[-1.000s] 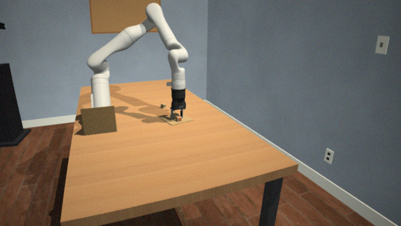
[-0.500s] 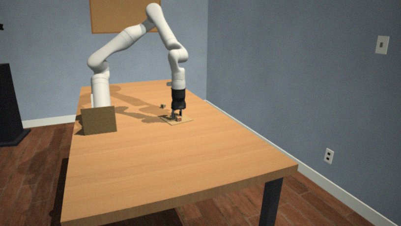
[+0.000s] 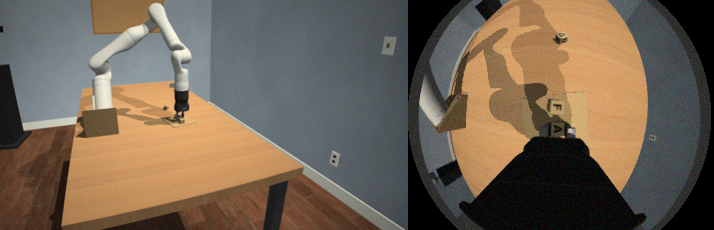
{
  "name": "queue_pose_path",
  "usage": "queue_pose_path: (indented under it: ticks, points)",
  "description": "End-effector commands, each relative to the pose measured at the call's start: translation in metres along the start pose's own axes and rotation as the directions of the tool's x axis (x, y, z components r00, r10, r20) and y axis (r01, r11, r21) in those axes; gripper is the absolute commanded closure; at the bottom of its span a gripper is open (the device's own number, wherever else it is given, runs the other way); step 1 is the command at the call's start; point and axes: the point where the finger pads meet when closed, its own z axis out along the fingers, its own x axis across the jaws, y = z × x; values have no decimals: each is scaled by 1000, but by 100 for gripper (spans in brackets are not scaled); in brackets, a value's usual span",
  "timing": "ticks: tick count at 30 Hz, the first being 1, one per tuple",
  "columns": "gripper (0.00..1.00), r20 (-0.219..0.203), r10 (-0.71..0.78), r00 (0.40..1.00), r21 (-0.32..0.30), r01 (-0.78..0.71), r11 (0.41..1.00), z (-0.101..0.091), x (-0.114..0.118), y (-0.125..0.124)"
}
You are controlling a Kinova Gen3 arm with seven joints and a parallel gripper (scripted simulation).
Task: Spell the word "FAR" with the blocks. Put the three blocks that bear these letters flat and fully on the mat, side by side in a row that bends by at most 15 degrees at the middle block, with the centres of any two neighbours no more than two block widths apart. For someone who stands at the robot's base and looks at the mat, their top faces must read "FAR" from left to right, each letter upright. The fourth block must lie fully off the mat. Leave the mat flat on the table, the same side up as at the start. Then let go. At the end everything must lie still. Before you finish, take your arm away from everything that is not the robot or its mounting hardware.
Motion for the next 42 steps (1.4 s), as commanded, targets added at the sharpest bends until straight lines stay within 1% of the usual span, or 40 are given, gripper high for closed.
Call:
queue_pose_path:
  ticks: [1, 33, 36, 39, 41, 42]
  points:
    - [51, -1, -1, 1000, -2, 1, 1000, 2, 0, 0]
    - [51, -2, -2, 1000, -2, 2, 1000, 1, 0, 0]
    - [51, -6, -6, 1000, -4, 6, 1000, -6, 2, 0]
    - [51, -8, -9, 1000, -6, 9, 1000, -22, 4, 0]
    - [51, -8, -9, 1000, -6, 9, 1000, -22, 4, 0]
    - [51, -8, -9, 1000, -6, 9, 1000, -29, 4, 0]
